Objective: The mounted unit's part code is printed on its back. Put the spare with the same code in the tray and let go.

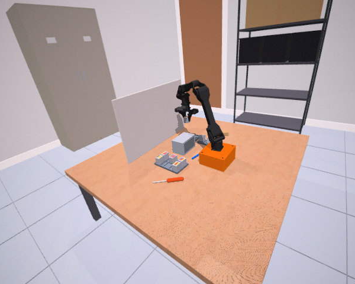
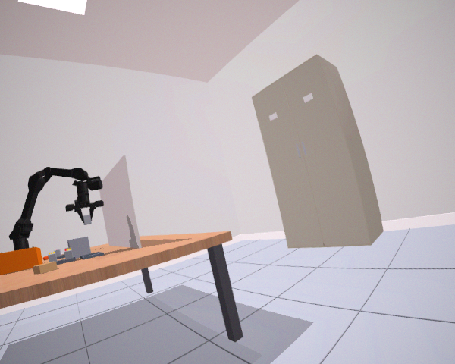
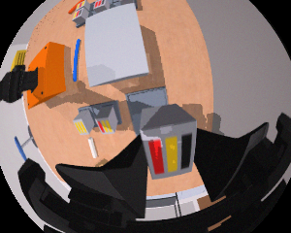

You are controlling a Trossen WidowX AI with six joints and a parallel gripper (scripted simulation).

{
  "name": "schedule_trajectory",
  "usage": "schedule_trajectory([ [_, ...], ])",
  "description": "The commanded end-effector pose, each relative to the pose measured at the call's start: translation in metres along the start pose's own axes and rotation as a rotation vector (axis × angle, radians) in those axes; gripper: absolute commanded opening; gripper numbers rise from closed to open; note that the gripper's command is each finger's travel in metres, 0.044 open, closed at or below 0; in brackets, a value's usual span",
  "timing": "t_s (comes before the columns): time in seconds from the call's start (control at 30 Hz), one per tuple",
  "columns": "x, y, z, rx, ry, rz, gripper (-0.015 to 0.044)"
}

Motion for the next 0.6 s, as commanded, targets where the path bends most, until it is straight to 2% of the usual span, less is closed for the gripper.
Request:
schedule_trajectory([
  [0.0,-0.023,0.006,-0.001,-0.003,-0.006,0.01,0.0],
  [0.13,-0.039,0.013,-0.001,-0.003,-0.006,0.015,0.0],
  [0.57,-0.04,0.01,-0.013,-0.003,-0.006,0.015,0.0],
])
Point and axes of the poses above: the point midway between the two fingers, 35 mm back from their tips, its own z axis back along the fingers, its own y axis across the jaws, x = y × z, the point moved 10 cm from there along z, back along the fingers, and after that the axes turned 2 degrees about -z, right-handed, at the moved point
